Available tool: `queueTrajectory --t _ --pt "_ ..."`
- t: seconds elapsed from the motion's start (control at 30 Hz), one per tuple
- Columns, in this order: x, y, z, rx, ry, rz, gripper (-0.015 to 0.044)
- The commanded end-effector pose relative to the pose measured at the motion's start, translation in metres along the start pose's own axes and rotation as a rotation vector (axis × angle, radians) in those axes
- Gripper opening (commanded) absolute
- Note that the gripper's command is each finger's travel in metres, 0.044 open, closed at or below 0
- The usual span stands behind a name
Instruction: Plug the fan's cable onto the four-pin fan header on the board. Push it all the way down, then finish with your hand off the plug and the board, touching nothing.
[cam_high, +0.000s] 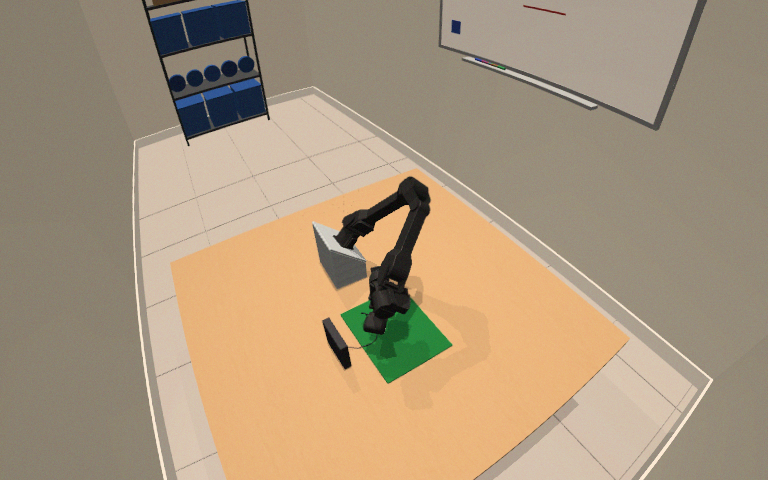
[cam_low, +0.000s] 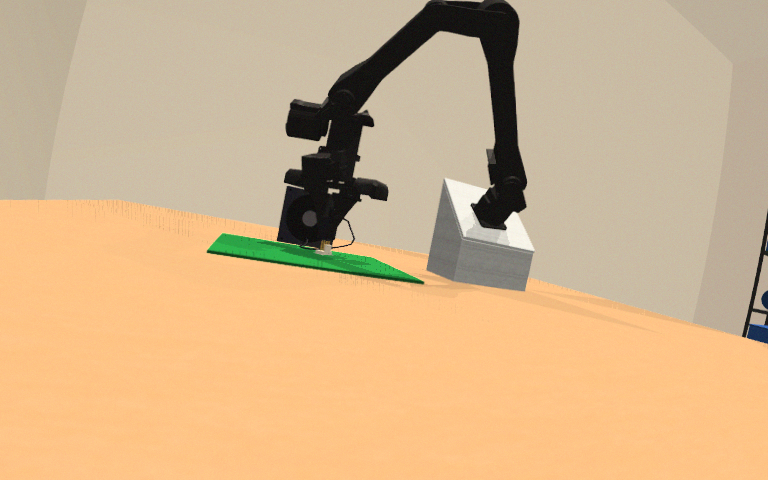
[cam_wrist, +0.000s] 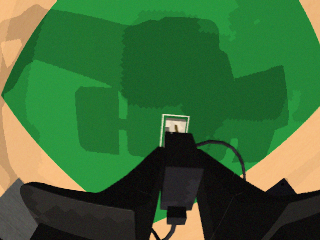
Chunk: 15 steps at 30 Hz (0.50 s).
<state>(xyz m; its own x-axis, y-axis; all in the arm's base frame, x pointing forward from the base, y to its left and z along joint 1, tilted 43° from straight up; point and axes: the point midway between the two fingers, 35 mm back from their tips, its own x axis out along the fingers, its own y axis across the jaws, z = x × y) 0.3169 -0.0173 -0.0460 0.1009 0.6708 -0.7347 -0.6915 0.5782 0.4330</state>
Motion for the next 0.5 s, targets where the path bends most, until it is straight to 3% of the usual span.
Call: queueTrajectory --t 0.0,0.47 --pt "0.0011 0.0001 0.0008 0.001 -0.004 0.001 0.0" --pt "0.0041 0.0006 0.0003 0.002 -0.004 0.001 0.0"
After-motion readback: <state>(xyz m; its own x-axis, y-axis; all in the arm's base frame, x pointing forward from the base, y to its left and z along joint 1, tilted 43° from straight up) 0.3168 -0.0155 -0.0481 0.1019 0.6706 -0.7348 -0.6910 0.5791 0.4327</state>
